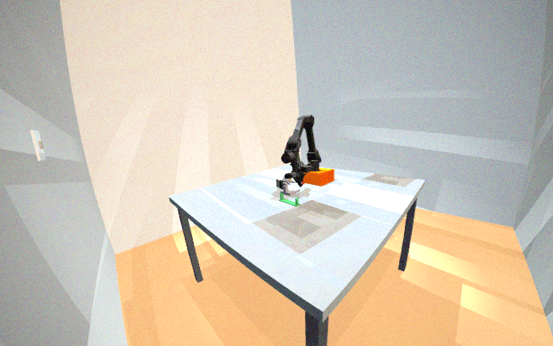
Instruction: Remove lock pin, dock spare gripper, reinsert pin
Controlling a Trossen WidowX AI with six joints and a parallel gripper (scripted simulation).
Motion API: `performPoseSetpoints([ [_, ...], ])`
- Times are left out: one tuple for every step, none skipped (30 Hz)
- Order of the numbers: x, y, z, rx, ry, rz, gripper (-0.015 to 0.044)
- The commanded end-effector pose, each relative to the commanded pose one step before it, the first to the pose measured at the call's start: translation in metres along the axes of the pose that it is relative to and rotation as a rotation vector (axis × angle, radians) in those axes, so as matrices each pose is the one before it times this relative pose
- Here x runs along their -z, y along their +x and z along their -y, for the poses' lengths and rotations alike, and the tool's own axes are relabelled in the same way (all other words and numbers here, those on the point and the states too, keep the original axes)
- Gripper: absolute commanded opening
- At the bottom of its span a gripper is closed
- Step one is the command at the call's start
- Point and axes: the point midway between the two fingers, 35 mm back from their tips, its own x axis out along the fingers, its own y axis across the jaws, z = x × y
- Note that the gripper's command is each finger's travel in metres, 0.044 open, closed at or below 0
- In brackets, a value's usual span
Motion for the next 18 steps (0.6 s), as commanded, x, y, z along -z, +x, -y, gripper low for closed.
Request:
performPoseSetpoints([
  [-0.00478, -0.00124, 0.0008, 0.0011, 0.0026, 0.00358, 0.0],
  [-0.00026, -0.00003, 0.00003, 0.00002, 0.0, -0.00004, 0.0],
  [-0.00038, 0.00004, 0.00005, -0.0001, 0.0001, -0.00008, 0.0],
  [-0.00076, 0.00007, 0.00009, -0.0002, 0.0003, -0.00015, 0.0],
  [-0.00084, 0.00008, 0.0001, -0.00022, 0.0003, -0.00016, 0.0],
  [-0.00063, 0.00006, 0.00007, -0.00017, 0.0002, -0.00012, 0.0],
  [-0.00074, 0.00007, 0.0, -0.00005, 0.0002, -0.00019, 0.0],
  [-0.0011, 0.00011, -0.00001, -0.00007, 0.0003, -0.00029, 0.0],
  [-0.00073, 0.00007, -0.00001, -0.00005, 0.0002, -0.00019, 0.0],
  [-0.00024, 0.00002, 0.0, -0.00002, 0.0001, -0.00006, 0.0],
  [-0.00037, 0.00013, -0.00001, -0.00006, 0.0001, -0.00008, 0.0],
  [-0.00075, 0.00026, -0.00002, -0.00012, 0.0002, -0.00017, 0.0],
  [-0.00083, 0.00028, -0.00003, -0.00013, 0.0003, -0.00018, 0.0],
  [-0.00062, 0.00021, -0.00002, -0.0001, 0.0002, -0.00014, 0.0],
  [-0.00074, 0.00023, -0.00001, -0.00008, 0.0002, -0.00021, 0.0],
  [-0.0011, 0.00034, -0.00003, -0.00012, 0.0003, -0.00031, 0.0],
  [-0.00073, 0.00022, -0.00002, -0.00008, 0.0002, -0.0002, 0.0],
  [-0.00024, 0.00007, -0.00001, -0.00003, 0.0001, -0.00007, 0.0],
])
